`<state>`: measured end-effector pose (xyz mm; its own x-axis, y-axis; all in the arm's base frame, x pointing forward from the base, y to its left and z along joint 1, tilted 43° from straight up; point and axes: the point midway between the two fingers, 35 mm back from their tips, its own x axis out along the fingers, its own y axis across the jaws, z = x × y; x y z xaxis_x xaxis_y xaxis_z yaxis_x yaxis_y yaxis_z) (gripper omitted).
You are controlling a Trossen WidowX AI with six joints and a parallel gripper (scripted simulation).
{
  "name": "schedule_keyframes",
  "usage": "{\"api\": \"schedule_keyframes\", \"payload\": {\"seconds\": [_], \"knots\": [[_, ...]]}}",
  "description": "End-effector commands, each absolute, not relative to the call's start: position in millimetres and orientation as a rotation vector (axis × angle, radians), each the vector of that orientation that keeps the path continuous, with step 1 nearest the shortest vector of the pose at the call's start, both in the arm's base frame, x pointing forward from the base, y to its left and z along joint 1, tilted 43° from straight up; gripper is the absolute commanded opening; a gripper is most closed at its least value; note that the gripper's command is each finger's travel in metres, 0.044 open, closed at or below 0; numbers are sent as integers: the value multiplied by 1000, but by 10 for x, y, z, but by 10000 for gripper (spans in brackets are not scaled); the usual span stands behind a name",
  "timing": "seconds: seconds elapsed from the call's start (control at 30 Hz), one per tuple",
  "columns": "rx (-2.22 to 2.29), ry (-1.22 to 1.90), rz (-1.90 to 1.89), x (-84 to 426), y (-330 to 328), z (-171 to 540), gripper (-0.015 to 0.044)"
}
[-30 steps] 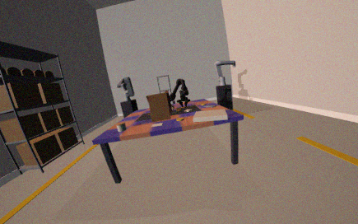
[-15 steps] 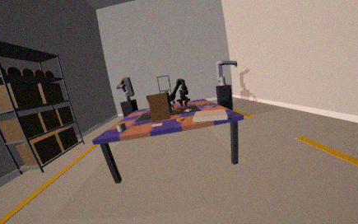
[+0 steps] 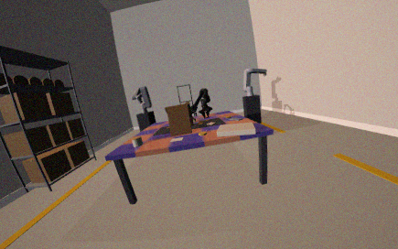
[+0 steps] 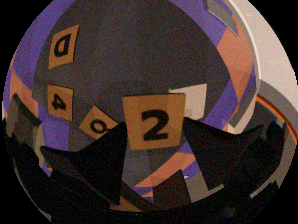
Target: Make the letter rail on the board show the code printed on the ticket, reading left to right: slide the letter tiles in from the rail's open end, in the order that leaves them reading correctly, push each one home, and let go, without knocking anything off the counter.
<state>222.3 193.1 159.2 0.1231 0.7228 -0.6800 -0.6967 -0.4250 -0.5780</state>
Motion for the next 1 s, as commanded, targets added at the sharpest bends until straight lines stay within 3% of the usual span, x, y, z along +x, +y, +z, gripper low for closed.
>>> {"api": "schedule_keyframes", "payload": {"seconds": [0.0, 0.97], "knots": [[-1214, 18, 1482, 2452, 1828, 1662, 0], [-980, 189, 862, 3764, 562, 2227, 0]]}}
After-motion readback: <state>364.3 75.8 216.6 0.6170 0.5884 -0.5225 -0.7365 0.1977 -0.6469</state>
